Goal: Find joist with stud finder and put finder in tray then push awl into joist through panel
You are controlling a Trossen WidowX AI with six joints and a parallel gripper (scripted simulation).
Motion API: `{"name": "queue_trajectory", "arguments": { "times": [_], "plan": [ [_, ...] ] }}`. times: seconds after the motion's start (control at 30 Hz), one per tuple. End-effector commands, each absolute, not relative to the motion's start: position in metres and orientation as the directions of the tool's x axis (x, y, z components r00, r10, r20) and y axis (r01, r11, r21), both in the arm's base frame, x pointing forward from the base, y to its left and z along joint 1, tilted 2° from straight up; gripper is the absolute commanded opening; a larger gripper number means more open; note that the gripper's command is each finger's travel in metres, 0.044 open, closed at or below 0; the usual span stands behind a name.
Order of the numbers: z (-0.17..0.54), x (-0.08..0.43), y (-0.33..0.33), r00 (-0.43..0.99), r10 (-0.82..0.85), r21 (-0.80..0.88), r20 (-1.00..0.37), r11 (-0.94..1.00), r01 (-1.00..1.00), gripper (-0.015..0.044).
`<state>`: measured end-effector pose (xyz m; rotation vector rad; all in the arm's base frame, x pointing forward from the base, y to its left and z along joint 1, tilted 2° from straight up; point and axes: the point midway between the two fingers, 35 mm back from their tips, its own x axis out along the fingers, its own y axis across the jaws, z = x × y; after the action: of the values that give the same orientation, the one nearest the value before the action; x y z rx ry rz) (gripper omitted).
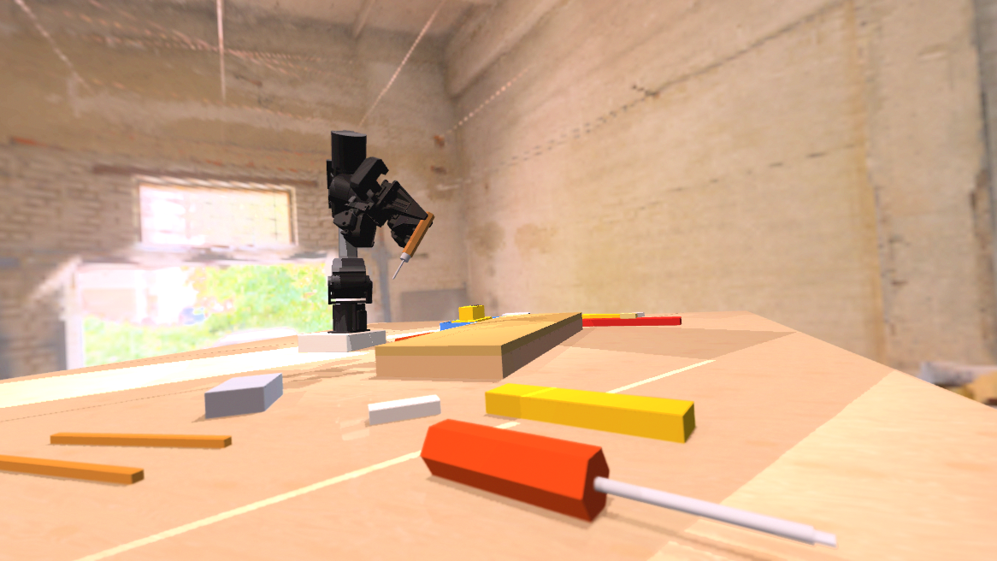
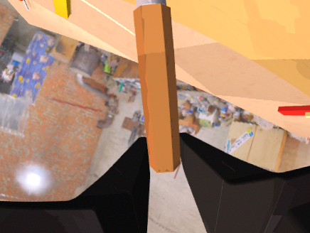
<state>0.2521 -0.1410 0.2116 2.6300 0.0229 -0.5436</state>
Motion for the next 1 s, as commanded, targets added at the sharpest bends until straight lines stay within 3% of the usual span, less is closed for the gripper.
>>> {"name": "queue_trajectory", "arguments": {
  "times": [0.0,0.5,0.53,0.97],
  "plan": [
    [0.222,0.252,-0.139,0.944,-0.065,0.347,-0.323,-0.936,0.054,0.0000],
    [0.248,0.249,-0.131,0.986,-0.019,0.003,-0.165,-1.000,-0.019,0.0000],
    [0.241,0.251,-0.133,0.980,-0.028,0.057,-0.197,-0.998,-0.017,0.0000],
    [0.236,0.286,-0.112,0.969,0.201,0.037,-0.144,-0.977,0.208,0.0000]
  ]
}}
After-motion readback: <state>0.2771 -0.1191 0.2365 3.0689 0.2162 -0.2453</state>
